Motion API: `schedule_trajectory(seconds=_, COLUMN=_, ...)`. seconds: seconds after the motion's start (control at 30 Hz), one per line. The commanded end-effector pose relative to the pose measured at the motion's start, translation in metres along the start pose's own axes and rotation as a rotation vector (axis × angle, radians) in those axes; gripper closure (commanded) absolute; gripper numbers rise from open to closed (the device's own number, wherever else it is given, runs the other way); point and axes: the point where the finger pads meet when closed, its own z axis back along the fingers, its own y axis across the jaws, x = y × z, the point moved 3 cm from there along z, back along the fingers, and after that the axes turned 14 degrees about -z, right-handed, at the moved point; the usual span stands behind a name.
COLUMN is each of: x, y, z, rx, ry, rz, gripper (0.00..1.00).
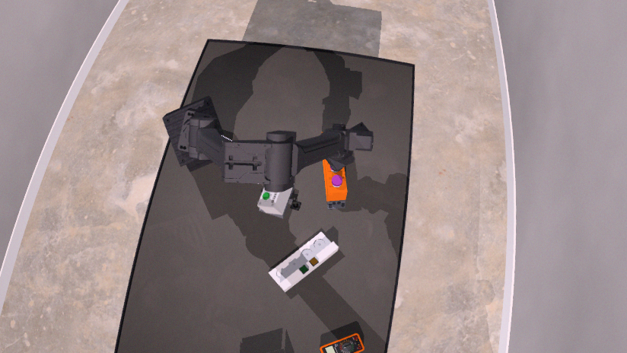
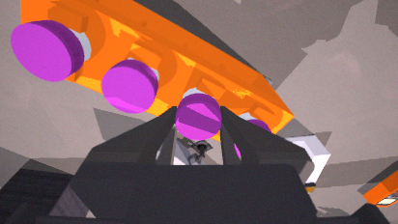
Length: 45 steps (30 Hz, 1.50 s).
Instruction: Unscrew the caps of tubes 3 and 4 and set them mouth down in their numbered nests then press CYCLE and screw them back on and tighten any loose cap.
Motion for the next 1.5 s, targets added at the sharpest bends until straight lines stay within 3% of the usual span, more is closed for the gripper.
schedule_trajectory(seconds=0.0, x=-0.0059, y=0.0038, z=-0.0093, rx=0.01, ry=0.011, rz=0.278, gripper=1.0)
schedule_trajectory(seconds=0.2, x=-0.0059, y=0.0039, z=-0.0091, rx=0.012, ry=0.009, rz=0.533, gripper=1.0)
schedule_trajectory(seconds=0.27, x=-0.0059, y=0.0039, z=-0.0091, rx=0.012, ry=0.009, rz=0.533, gripper=1.0)
schedule_trajectory(seconds=0.67, x=-0.0063, y=0.0037, z=-0.0091, rx=0.016, ry=0.008, rz=1.092, gripper=1.0)
schedule_trajectory(seconds=0.97, x=-0.0064, y=0.0036, z=-0.0092, rx=0.016, ry=0.008, rz=1.091, gripper=1.0)
schedule_trajectory(seconds=1.0, x=-0.0064, y=0.0036, z=-0.0092, rx=0.016, ry=0.008, rz=1.091, gripper=0.51)
schedule_trajectory(seconds=1.07, x=0.0032, y=-0.0006, z=0.0002, rx=-0.003, ry=-0.006, rz=1.08, gripper=0.51)
schedule_trajectory(seconds=1.17, x=-0.0055, y=0.0047, z=-0.0082, rx=0.014, ry=0.006, rz=1.094, gripper=0.51)
schedule_trajectory(seconds=1.2, x=0.0032, y=-0.0006, z=0.0002, rx=-0.003, ry=-0.006, rz=1.08, gripper=0.51)
schedule_trajectory(seconds=1.4, x=0.0032, y=-0.0006, z=0.0002, rx=-0.003, ry=-0.006, rz=1.08, gripper=0.51)
schedule_trajectory(seconds=1.47, x=-0.006, y=0.0041, z=-0.0089, rx=0.014, ry=0.009, rz=0.904, gripper=0.51)
